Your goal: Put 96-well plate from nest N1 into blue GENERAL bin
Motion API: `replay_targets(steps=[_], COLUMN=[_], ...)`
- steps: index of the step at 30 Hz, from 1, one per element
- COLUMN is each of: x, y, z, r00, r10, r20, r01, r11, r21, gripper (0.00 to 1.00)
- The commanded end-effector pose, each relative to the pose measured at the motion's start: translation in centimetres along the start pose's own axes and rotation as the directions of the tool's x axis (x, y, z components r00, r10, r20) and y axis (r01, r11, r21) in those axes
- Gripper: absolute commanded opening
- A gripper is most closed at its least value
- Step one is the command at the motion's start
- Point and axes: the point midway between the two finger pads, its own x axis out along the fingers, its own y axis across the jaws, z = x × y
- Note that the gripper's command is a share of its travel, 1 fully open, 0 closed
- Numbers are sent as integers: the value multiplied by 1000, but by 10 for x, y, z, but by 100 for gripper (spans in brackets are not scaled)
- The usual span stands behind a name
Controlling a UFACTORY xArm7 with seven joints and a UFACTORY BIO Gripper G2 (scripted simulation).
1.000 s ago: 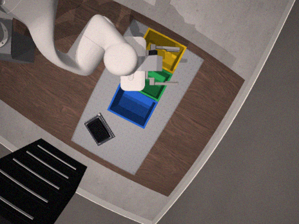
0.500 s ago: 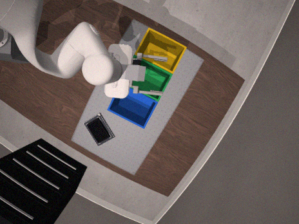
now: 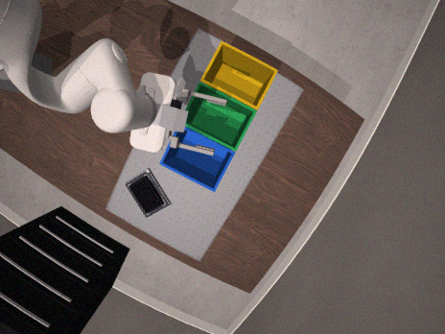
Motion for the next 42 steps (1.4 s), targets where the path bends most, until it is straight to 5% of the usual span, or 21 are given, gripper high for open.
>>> replay_targets(steps=[1,27,42], x=[-11,-113,-154], y=[-9,-59,-70], z=[2,-3,-6], r00=[999,978,963], r10=[-36,-206,-269], r20=[16,28,17], r01=[36,207,270], r11=[999,977,960], r21=[-5,-46,-69], gripper=[37,37,37])
